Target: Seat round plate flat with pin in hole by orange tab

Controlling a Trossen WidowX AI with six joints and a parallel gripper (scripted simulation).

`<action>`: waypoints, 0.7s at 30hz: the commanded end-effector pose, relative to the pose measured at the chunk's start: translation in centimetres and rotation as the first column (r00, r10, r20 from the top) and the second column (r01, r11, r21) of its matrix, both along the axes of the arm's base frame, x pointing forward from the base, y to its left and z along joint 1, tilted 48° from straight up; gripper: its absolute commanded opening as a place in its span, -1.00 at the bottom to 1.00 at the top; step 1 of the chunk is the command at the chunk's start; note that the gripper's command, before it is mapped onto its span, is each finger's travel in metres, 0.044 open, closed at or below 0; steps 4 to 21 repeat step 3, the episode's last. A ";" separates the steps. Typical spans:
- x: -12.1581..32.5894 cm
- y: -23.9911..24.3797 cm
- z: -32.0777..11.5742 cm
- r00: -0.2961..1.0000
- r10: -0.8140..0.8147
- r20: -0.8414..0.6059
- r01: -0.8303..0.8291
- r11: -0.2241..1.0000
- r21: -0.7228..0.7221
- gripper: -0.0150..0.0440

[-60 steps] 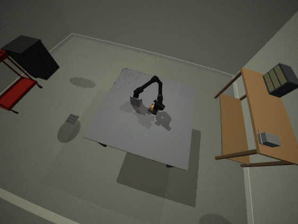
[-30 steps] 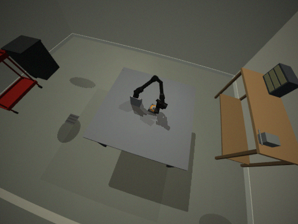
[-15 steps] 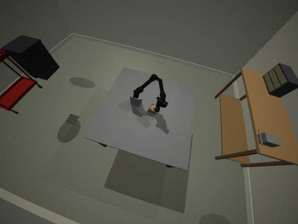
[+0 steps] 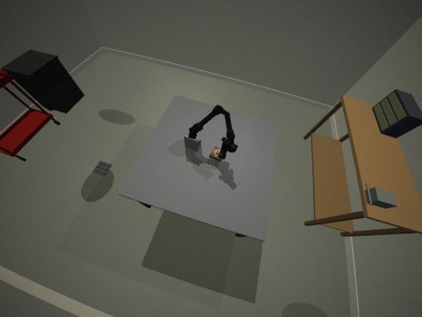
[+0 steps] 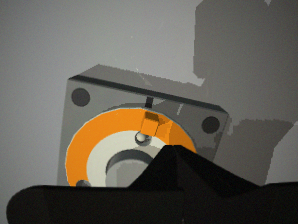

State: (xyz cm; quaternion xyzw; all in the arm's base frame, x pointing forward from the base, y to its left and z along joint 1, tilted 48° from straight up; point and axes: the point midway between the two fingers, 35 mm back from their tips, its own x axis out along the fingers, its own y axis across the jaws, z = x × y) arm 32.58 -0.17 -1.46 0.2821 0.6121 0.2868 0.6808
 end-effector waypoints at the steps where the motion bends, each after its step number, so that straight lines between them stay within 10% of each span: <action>1: 0.0 0.0 0.0 1.000 -0.003 -0.002 0.003 1.000 0.001 -0.49; 21: 0.0 0.0 0.0 1.000 -0.003 -0.002 0.003 1.000 0.001 -0.49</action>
